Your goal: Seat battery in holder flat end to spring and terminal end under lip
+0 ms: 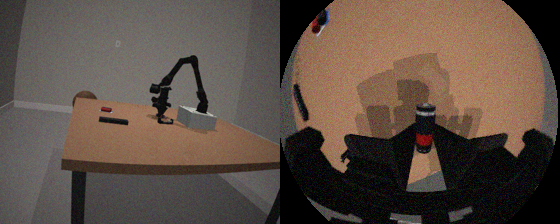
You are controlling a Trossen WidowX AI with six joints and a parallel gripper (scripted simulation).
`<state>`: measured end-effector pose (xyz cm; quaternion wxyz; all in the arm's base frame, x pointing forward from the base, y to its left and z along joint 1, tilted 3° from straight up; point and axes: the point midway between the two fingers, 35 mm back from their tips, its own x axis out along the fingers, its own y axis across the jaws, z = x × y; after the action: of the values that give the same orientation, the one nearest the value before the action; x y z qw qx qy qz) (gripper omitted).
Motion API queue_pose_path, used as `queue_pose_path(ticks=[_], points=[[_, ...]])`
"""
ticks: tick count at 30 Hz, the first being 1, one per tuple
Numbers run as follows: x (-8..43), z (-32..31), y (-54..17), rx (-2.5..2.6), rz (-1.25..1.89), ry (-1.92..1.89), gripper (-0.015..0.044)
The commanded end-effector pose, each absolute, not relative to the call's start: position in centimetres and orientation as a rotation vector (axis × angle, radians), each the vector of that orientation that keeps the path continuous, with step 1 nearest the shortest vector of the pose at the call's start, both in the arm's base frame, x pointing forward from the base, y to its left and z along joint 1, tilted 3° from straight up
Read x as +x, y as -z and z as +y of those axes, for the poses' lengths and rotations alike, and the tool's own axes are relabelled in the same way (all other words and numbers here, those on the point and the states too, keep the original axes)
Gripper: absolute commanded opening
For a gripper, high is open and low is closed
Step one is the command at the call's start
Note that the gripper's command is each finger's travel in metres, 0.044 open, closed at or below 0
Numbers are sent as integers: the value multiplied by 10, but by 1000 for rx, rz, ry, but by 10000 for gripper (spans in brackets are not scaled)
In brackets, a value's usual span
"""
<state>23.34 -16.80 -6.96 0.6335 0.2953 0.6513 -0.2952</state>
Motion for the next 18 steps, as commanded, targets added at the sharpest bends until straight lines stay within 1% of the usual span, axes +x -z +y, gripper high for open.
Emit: queue_pose_path(ticks=[1,8,12,18], points=[[237,-167,59,683,1474,670,78],[234,-168,24,678,1493,677,78],[234,-167,21,674,1496,673,78],[250,-135,15,528,1532,521,78]])
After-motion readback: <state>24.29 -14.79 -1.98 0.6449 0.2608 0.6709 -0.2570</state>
